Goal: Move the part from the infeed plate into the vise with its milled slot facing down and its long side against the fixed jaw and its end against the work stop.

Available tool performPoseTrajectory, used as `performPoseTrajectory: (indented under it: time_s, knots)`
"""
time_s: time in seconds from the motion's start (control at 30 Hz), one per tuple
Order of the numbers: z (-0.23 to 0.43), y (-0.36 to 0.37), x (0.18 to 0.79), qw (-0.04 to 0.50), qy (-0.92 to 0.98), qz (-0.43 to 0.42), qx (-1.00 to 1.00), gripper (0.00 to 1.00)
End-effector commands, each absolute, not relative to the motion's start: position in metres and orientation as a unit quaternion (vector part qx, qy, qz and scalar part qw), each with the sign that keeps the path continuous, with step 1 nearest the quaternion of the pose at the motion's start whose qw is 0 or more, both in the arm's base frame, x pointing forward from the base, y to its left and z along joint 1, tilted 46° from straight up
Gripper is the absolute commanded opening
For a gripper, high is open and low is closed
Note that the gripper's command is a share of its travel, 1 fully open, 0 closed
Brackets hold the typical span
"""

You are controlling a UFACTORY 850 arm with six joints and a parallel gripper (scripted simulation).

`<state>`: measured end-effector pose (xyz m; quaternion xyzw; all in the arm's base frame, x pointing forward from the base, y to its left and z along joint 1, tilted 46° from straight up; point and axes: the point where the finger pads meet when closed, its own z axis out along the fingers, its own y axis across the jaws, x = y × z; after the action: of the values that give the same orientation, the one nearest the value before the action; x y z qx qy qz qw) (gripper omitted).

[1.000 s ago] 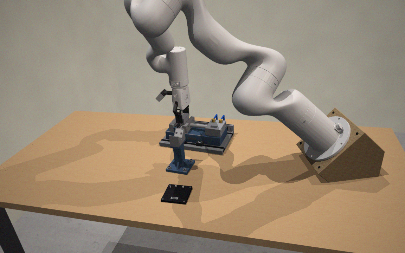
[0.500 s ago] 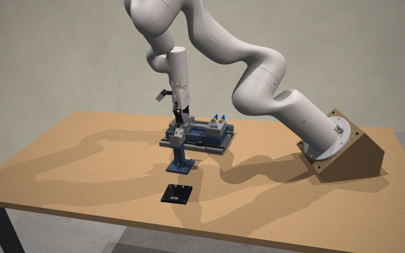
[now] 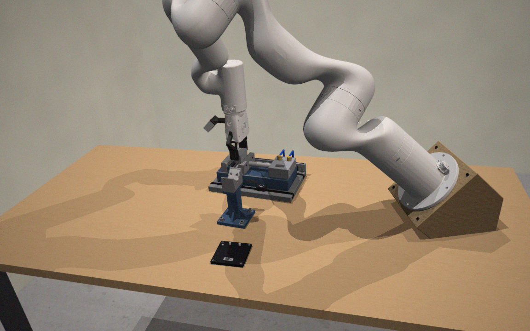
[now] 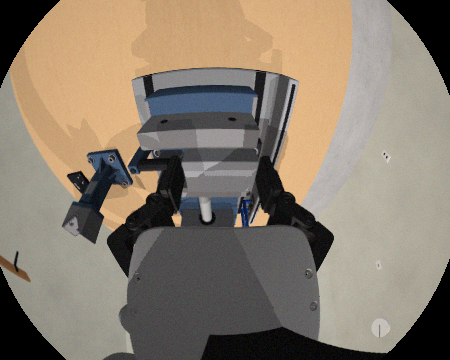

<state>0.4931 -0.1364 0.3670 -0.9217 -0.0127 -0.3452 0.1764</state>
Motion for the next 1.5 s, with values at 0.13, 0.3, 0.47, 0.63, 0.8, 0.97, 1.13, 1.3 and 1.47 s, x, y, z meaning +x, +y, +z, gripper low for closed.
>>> performPoseTrajectory:
  time_s: [0.13,0.3,0.47,0.63,0.8,0.97,1.13,1.3,1.47]
  knots:
    - [0.379,-0.142,0.483,0.176,-0.013,-0.346,-0.922,0.81]
    - [0.389,-0.147,0.474,0.176,-0.013,-0.346,-0.922,0.81]
    - [0.396,-0.15,0.468,0.176,-0.013,-0.346,-0.922,0.81]
    - [0.406,-0.155,0.458,0.176,-0.013,-0.346,-0.922,0.81]
    - [0.415,-0.159,0.451,0.176,-0.013,-0.346,-0.922,0.81]
    - [0.418,-0.161,0.448,0.176,-0.013,-0.346,-0.922,0.81]
    - [0.419,-0.161,0.447,0.176,-0.013,-0.346,-0.922,0.81]
    - [0.419,-0.161,0.446,0.176,-0.013,-0.346,-0.922,0.0]
    - [0.419,-0.161,0.446,0.176,-0.013,-0.346,-0.922,0.0]
